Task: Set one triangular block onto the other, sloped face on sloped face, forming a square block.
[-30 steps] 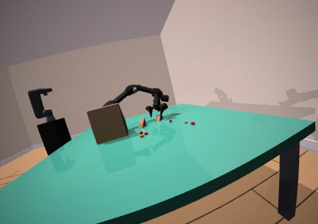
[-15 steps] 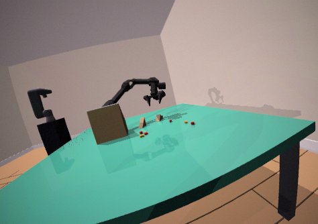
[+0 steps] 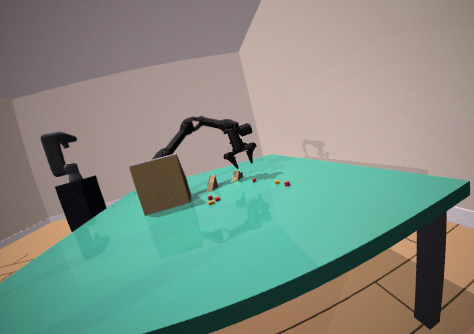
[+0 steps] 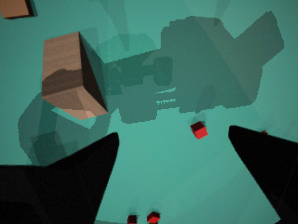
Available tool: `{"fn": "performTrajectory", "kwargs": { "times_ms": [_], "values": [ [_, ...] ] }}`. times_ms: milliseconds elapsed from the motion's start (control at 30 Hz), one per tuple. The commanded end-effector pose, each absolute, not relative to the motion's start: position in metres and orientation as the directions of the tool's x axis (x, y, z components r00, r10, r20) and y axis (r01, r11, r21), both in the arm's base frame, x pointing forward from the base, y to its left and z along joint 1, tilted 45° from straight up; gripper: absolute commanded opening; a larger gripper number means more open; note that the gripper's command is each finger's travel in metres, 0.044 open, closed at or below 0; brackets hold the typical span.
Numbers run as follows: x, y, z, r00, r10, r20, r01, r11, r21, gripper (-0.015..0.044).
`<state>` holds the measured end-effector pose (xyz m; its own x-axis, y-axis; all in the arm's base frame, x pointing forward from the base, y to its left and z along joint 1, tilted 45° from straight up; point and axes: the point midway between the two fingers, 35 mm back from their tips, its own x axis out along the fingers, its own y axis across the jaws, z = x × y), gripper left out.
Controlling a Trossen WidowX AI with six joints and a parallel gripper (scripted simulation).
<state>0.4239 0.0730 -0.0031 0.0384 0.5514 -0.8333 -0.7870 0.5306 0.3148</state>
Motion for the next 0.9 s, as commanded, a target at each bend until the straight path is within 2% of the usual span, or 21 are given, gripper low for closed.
{"fn": "performTrajectory", "kwargs": {
  "times_ms": [0, 67, 467, 700, 867],
  "values": [
    [0.410, 0.074, -0.034, 0.280, 0.816, -0.505, -0.733, 0.522, 0.437, 0.0440],
    [0.397, 0.073, -0.036, 0.288, 0.849, -0.443, -0.721, 0.497, 0.483, 0.0440],
    [0.353, 0.069, -0.019, 0.334, 0.926, -0.173, -0.797, 0.376, 0.472, 0.0440],
    [0.336, 0.068, -0.007, 0.326, 0.941, -0.089, -0.855, 0.333, 0.398, 0.0440],
    [0.336, 0.068, -0.007, 0.325, 0.941, -0.088, -0.855, 0.333, 0.397, 0.0440]
  ]
}}
